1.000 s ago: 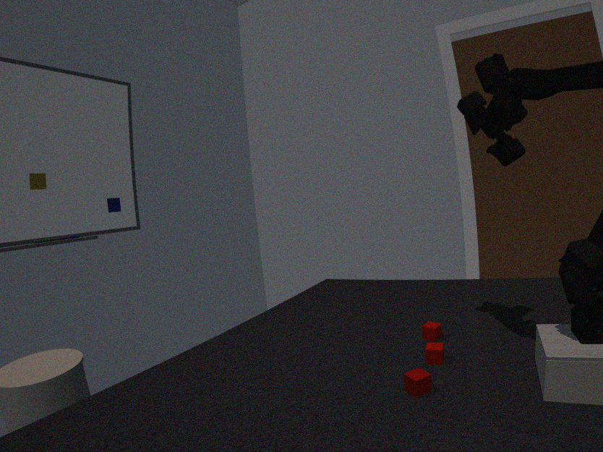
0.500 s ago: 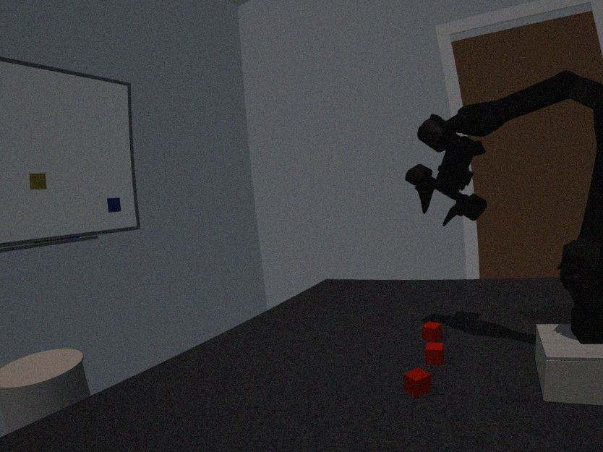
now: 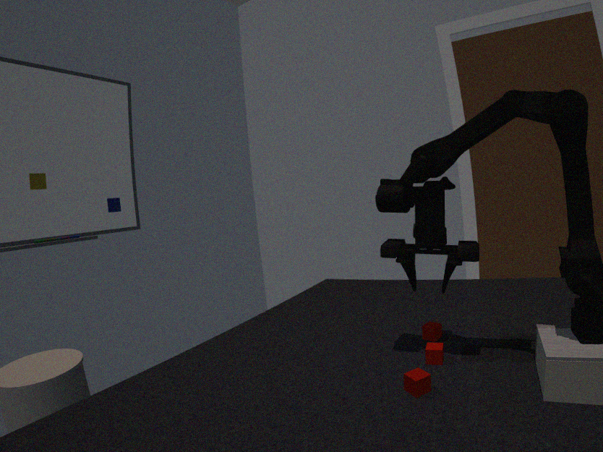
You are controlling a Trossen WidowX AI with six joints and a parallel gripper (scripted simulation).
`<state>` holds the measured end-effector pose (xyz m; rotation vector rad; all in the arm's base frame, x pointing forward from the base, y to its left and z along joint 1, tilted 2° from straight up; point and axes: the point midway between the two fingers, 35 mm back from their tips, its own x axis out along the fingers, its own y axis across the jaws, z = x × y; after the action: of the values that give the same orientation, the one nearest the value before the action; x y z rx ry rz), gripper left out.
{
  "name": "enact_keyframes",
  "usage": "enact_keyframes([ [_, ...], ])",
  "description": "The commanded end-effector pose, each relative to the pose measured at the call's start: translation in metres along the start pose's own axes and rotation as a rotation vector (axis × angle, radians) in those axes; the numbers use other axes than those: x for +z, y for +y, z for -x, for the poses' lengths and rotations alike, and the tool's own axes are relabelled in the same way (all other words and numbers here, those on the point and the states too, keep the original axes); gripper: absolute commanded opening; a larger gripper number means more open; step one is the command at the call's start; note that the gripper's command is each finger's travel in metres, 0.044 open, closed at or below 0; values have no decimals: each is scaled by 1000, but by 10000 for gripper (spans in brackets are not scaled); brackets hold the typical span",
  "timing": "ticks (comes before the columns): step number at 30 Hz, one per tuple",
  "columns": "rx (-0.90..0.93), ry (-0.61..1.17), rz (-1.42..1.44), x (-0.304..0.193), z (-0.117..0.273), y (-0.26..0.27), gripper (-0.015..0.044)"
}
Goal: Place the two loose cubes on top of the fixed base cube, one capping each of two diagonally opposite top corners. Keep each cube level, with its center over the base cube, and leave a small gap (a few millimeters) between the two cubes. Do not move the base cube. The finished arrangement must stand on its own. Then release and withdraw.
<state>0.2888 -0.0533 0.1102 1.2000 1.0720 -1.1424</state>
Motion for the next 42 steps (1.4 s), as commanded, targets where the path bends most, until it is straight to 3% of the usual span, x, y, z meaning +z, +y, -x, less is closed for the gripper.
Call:
enact_keyframes([
  [1,-81,45,40,-21,-12,-9,265],
  [6,-85,46,41,-22,-14,-9,265],
  [13,-85,46,41,-25,-73,-15,265],
  [42,-85,46,41,-27,-118,-19,265],
])
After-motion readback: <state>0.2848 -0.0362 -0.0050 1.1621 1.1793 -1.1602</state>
